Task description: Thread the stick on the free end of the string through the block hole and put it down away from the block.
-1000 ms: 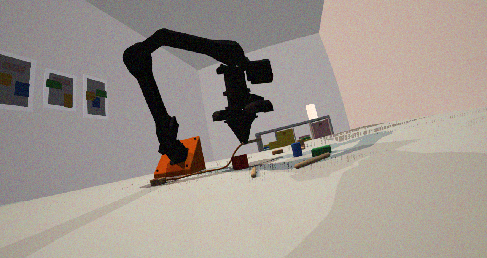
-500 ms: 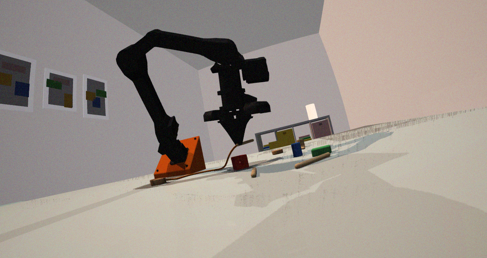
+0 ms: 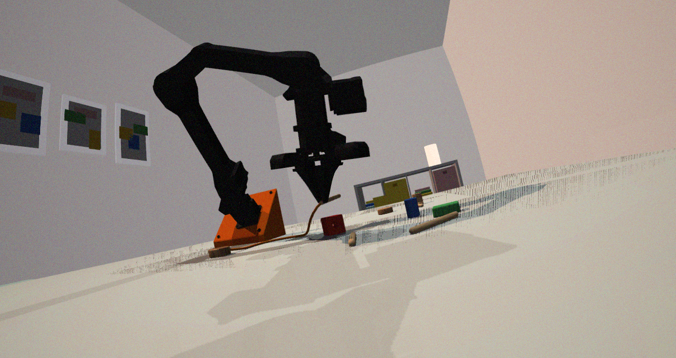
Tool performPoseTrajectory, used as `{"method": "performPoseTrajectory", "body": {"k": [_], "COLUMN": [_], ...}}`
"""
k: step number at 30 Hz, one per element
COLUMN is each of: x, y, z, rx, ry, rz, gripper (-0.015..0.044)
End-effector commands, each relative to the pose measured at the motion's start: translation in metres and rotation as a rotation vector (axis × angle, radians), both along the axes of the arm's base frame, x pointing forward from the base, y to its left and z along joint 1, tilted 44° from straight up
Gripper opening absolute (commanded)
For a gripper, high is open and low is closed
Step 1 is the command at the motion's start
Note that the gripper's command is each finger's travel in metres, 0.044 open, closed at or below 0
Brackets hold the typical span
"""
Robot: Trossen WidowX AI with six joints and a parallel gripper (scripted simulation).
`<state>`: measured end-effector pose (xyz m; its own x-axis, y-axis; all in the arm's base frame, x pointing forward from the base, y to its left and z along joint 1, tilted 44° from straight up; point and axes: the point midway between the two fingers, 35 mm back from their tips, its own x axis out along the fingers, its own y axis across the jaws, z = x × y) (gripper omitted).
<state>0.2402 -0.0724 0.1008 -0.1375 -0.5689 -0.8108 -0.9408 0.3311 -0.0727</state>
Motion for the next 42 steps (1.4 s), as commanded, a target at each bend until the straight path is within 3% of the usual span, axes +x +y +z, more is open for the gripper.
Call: {"method": "performPoseTrajectory", "body": {"k": [1, 42], "x": [-0.004, -0.047], "y": [-0.002, -0.025], "z": [0.002, 0.026], "rx": [0.016, 0.155], "ry": [0.029, 0.319], "rz": [0.031, 0.419], "gripper": [0.0, 0.0]}}
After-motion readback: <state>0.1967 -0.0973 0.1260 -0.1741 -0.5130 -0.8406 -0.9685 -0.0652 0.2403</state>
